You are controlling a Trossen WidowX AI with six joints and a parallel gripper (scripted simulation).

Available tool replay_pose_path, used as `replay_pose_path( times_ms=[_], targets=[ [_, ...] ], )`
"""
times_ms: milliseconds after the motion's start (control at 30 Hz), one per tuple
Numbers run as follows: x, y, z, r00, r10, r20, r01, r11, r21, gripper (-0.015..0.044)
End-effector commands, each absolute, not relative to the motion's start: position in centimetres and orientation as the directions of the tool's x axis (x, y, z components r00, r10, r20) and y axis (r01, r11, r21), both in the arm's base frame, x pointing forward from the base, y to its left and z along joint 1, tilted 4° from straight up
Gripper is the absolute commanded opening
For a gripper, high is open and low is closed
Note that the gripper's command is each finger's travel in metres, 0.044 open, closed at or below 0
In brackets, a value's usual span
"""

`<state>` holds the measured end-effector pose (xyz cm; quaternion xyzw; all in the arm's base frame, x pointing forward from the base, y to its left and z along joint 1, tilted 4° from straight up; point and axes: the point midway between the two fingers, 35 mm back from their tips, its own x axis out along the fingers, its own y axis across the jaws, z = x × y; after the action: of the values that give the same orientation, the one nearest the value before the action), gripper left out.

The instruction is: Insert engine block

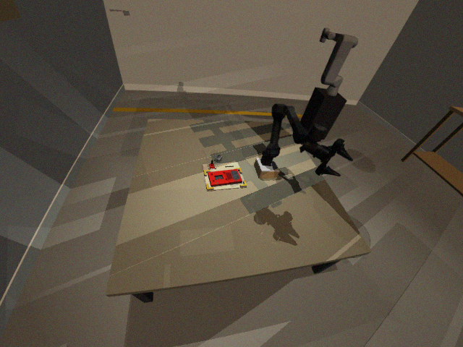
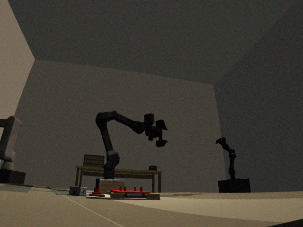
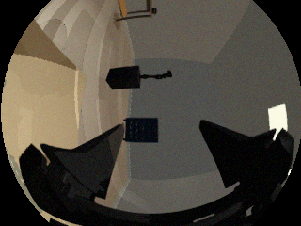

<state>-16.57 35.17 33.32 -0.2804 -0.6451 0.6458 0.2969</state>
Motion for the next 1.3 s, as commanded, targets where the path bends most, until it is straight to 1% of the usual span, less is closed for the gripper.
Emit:
replay_pose_path(
  times_ms=[0, 367, 633, 967, 1267],
  targets=[
    [-14.9, 36.2, 33.0, -0.625, 0.78, 0.001, -0.072, -0.057, -0.996, 0.044],
    [-9.8, 38.9, 31.2, -0.496, 0.865, -0.079, -0.248, -0.228, -0.941, 0.044],
    [-5.8, 40.2, 29.6, -0.397, 0.907, -0.143, -0.382, -0.304, -0.873, 0.044],
    [-0.8, 41.0, 27.7, -0.273, 0.937, -0.22, -0.567, -0.341, -0.75, 0.044],
    [4.1, 41.2, 25.9, -0.153, 0.944, -0.294, -0.749, -0.304, -0.588, 0.044]
  ],
)
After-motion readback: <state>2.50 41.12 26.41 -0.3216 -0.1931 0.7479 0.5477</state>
